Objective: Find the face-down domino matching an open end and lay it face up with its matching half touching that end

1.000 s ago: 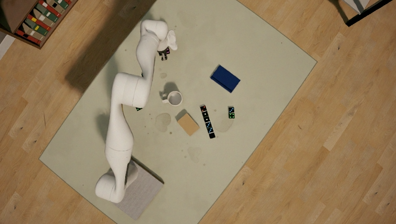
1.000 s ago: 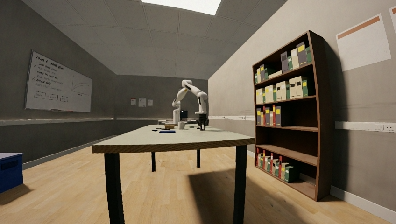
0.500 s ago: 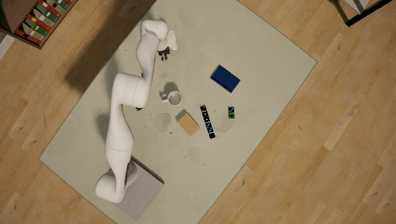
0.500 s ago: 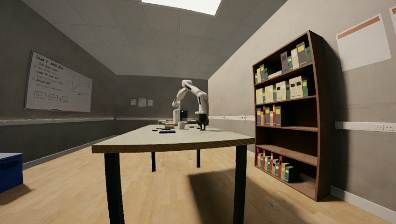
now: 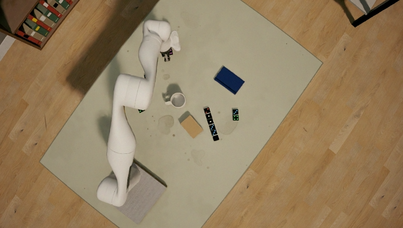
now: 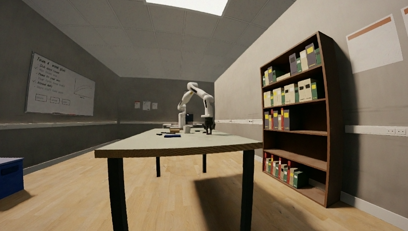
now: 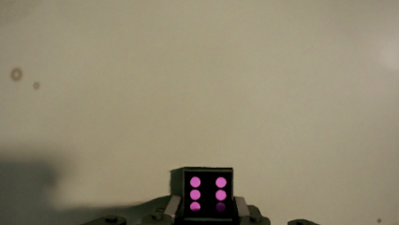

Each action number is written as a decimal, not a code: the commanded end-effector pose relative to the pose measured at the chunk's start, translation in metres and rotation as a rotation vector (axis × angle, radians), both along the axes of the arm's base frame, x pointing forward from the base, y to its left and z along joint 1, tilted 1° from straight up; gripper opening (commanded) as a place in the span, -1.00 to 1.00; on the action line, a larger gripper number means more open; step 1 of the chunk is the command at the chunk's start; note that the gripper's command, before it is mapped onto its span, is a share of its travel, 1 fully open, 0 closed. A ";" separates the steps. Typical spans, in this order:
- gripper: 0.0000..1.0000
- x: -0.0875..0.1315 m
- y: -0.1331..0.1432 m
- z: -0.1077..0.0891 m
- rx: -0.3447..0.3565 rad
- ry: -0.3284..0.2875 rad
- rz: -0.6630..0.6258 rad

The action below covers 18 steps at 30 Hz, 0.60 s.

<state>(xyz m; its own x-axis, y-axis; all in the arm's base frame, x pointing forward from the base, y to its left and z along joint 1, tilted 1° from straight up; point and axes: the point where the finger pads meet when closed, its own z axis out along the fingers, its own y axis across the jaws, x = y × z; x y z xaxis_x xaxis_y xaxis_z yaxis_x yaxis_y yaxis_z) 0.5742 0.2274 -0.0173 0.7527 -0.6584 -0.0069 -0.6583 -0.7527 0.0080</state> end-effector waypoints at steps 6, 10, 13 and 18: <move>-0.38 0.001 0.000 0.026 0.001 -0.002 0.000; -0.38 0.001 0.000 0.063 0.001 -0.002 0.000; -0.38 0.001 0.000 0.089 0.001 -0.002 0.000; -0.38 0.002 0.000 0.109 0.001 -0.002 0.000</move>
